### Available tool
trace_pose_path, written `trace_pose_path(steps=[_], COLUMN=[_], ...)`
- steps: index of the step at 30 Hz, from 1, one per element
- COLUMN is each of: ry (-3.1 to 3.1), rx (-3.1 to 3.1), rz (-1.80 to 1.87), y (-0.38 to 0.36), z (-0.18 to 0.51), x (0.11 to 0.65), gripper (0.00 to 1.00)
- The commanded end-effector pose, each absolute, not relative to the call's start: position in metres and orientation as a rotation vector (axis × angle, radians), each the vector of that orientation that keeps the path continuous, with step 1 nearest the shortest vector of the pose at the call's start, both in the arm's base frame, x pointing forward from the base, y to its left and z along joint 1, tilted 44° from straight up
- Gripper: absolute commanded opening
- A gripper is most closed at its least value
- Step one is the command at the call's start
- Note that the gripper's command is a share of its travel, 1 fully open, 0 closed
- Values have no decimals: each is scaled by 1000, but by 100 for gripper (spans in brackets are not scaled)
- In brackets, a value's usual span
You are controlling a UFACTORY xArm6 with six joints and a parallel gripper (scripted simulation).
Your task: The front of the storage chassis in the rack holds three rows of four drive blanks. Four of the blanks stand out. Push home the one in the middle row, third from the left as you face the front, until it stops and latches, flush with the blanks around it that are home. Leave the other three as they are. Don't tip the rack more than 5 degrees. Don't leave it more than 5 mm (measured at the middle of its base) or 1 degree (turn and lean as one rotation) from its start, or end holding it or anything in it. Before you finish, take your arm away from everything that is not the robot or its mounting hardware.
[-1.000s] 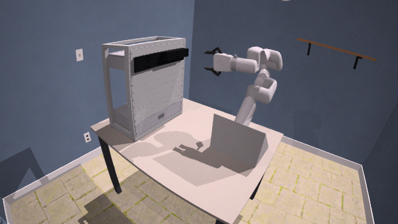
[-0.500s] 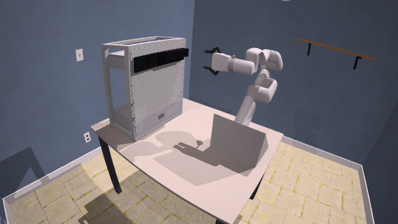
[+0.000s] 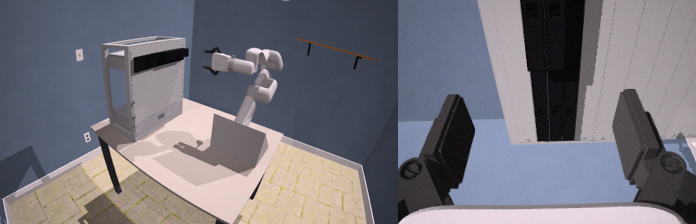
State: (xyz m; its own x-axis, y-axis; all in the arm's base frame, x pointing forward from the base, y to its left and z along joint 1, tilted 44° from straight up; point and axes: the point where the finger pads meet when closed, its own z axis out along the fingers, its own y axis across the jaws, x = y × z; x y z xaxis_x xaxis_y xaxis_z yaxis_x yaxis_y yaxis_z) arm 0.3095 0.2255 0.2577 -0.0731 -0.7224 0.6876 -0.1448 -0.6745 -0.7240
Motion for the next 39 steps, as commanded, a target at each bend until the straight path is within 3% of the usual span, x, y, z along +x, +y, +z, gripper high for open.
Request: trace_pose_path(steps=[1,11,29,39], ry=[932,931,931,931], rx=[-1775,-1776,-1776,-1776], rz=[-1796,-1797,-1797,-1797], y=[226,224,208,207], z=[259,259,265,265], x=[310,321,401,407], gripper=[100,100,100,100])
